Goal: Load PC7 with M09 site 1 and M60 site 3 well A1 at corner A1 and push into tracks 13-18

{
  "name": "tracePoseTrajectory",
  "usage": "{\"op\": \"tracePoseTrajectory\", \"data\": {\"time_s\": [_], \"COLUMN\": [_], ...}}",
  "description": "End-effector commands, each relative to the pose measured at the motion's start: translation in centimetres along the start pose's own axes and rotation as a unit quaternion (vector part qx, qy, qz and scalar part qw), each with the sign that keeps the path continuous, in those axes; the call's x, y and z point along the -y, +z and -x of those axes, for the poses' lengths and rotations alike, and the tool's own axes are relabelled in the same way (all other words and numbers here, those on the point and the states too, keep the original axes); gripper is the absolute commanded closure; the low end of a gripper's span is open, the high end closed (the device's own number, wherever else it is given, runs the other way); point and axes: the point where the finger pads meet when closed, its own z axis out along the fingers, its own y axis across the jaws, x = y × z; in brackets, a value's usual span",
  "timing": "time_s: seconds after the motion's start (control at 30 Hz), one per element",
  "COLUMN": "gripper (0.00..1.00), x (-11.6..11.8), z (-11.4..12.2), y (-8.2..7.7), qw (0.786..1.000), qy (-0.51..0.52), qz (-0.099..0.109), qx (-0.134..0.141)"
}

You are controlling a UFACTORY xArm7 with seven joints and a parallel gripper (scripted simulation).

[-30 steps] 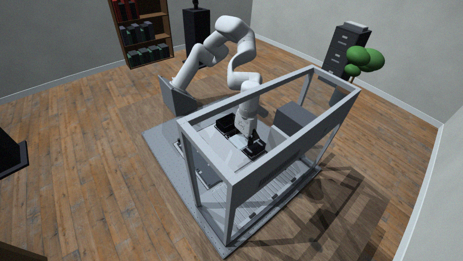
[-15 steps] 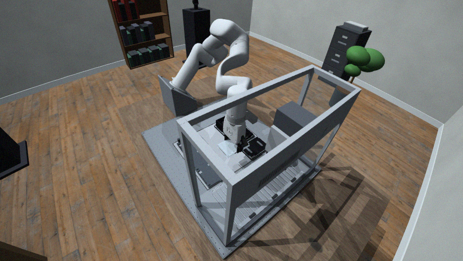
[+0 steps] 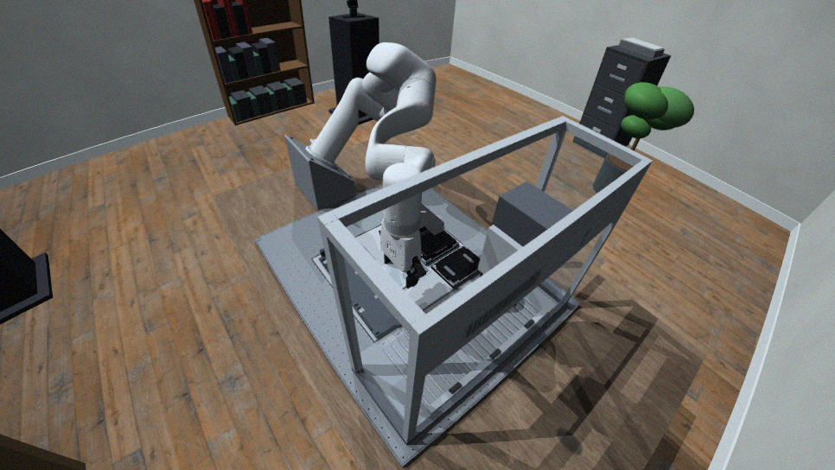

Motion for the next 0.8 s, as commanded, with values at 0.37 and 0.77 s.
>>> {"op": "tracePoseTrajectory", "data": {"time_s": [0.37, 0.77], "gripper": [1.0, 1.0], "x": [-0.1, -0.1], "z": [4.5, 4.5], "y": [-0.3, -0.3], "qw": [1.0, 1.0], "qy": [0.001, 0.001], "qz": [0.001, 0.001], "qx": [0.001, 0.001]}}
